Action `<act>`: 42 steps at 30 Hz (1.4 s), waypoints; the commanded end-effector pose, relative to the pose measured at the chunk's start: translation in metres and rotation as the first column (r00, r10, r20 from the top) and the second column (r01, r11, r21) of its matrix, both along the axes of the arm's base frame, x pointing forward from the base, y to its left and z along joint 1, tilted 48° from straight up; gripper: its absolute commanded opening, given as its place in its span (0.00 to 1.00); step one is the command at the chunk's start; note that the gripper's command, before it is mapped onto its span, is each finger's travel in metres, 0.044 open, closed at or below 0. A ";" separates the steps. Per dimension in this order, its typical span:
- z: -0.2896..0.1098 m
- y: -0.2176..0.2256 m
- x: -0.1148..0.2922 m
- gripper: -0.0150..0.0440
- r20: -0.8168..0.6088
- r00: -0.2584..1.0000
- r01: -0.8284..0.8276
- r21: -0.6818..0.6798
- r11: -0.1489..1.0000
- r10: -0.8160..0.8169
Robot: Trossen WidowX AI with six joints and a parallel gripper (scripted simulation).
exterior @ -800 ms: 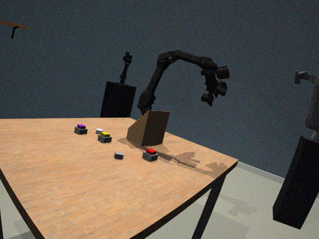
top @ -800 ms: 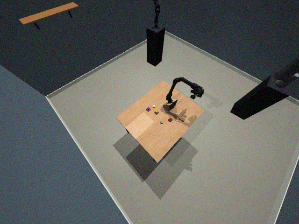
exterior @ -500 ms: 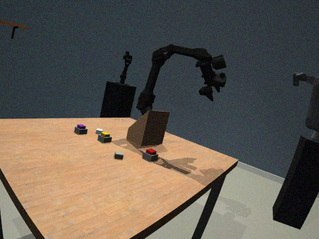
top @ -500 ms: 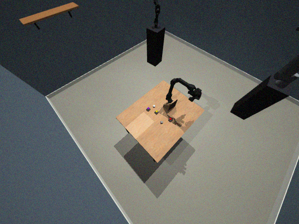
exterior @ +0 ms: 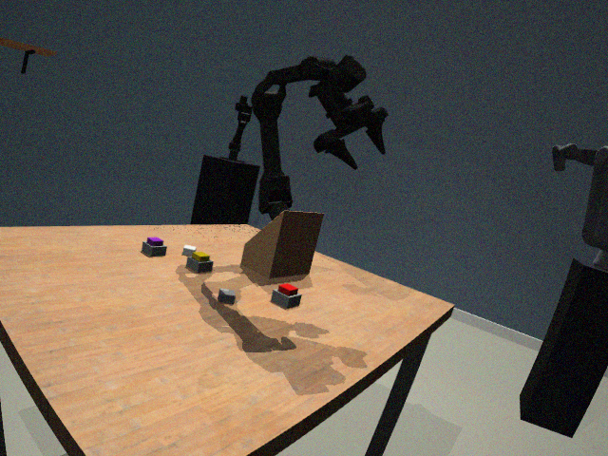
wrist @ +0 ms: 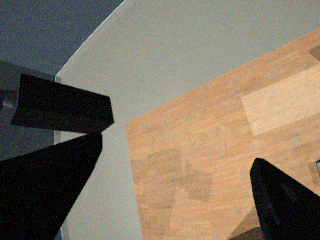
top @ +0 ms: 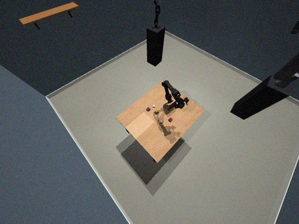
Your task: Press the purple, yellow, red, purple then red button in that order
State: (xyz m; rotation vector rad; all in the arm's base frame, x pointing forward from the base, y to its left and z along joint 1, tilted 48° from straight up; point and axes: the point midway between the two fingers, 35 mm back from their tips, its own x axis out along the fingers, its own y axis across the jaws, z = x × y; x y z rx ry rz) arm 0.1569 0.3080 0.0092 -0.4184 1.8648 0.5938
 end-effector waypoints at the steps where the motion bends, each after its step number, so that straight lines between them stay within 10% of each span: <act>1: 0.010 -0.048 0.055 0.93 0.122 0.990 0.083 -0.062 0.995 -0.075; 15: 0.064 -0.266 0.162 0.93 0.465 0.848 0.433 -0.331 0.839 -0.254; 27: 0.137 -0.466 0.118 0.93 0.606 0.744 0.659 -0.600 0.454 -0.280; 34: 0.144 -0.479 0.109 0.93 0.610 0.741 0.667 -0.620 0.412 -0.280; 42: 0.103 -0.524 0.097 0.58 0.611 0.741 0.667 -0.622 0.410 -0.279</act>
